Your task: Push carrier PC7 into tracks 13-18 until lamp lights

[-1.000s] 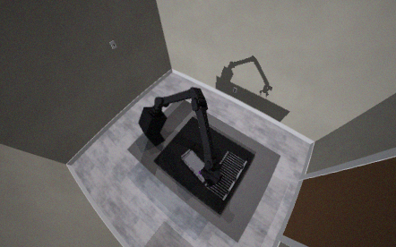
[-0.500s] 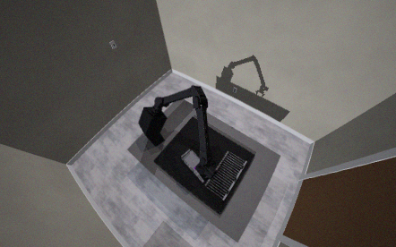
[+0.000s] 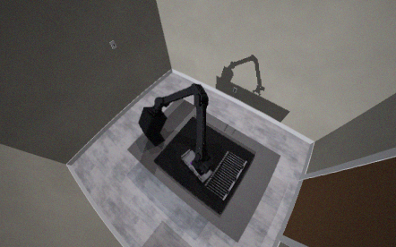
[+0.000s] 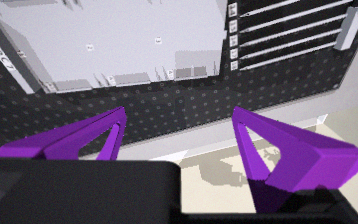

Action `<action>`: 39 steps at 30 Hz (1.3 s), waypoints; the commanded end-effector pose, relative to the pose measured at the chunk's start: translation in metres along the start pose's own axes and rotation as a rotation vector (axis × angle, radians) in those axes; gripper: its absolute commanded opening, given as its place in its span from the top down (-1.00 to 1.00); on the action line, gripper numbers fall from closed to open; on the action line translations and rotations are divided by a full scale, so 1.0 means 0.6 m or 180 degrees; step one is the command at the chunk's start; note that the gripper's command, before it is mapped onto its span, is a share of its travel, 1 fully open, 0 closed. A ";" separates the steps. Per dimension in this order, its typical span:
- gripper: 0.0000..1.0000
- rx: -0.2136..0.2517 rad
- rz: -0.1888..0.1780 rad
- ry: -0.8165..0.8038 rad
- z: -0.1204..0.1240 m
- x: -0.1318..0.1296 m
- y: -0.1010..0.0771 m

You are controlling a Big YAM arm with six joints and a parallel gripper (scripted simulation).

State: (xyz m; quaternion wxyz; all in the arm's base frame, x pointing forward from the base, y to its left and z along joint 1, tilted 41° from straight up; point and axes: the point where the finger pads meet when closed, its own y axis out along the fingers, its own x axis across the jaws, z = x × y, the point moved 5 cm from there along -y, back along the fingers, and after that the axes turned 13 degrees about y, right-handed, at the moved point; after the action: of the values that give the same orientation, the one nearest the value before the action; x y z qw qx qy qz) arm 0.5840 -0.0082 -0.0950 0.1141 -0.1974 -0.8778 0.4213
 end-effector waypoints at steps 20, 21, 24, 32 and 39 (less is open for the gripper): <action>-1.00 -0.0097 -0.0024 -0.0135 0.003 0.117 0.014; -1.00 -0.0116 -0.0072 -0.0156 0.019 0.116 0.004; -1.00 -0.0117 -0.0115 -0.0213 0.006 0.152 0.022; -1.00 -0.0127 -0.0182 -0.0207 0.023 0.214 0.028; -1.00 -0.0144 -0.0267 -0.0288 0.030 0.256 0.031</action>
State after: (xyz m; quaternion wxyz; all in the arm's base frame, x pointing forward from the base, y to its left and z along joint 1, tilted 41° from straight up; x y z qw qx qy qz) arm 0.4463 0.0513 -0.1268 0.1111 -0.1454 -0.8947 0.4074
